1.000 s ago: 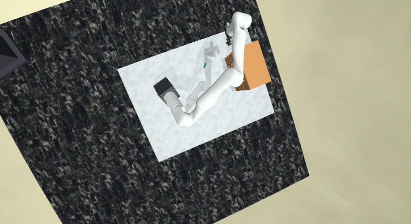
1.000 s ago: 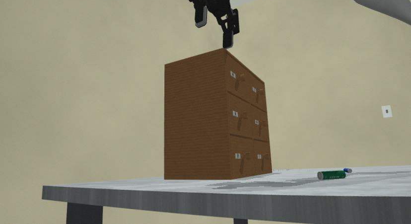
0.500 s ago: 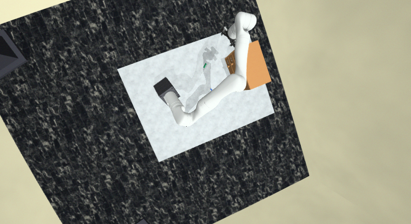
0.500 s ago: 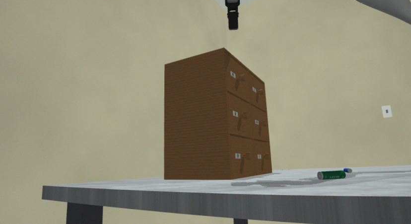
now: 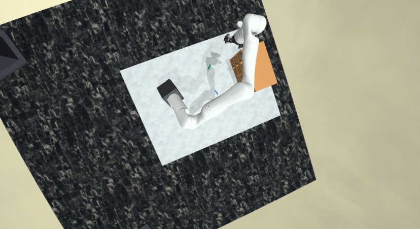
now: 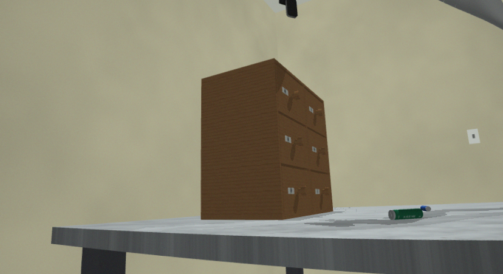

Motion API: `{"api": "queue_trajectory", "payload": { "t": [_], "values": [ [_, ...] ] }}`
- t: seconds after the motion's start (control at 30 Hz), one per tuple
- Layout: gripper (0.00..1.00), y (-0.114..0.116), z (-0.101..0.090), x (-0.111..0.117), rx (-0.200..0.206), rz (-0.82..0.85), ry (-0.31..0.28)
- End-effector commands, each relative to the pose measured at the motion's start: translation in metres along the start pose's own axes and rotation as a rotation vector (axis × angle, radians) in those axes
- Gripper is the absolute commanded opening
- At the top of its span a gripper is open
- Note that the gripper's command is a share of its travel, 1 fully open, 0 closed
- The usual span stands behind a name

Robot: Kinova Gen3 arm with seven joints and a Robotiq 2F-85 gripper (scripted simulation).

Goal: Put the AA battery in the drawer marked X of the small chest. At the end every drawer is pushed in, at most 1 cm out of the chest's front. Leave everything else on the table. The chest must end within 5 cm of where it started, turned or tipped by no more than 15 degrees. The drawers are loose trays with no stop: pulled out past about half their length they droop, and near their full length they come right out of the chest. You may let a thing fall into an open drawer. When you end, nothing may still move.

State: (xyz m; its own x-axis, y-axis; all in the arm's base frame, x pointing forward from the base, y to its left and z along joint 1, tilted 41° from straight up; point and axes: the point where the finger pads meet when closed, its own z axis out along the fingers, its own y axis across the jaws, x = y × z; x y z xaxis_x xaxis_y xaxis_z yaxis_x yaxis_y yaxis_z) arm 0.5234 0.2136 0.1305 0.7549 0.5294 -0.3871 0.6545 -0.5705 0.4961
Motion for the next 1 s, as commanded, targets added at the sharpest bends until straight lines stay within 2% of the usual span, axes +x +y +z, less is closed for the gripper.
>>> {"api": "queue_trajectory", "payload": {
  "t": [0.0, 0.53, 0.97],
  "values": [
    [1.0, 0.004, -0.013, -0.005, -0.001, -0.028, 0.012],
    [1.0, 0.009, -0.054, -0.044, -0.017, -0.416, -0.012],
    [1.0, 0.012, -0.071, -0.061, -0.024, -0.577, -0.024]
  ]
}}
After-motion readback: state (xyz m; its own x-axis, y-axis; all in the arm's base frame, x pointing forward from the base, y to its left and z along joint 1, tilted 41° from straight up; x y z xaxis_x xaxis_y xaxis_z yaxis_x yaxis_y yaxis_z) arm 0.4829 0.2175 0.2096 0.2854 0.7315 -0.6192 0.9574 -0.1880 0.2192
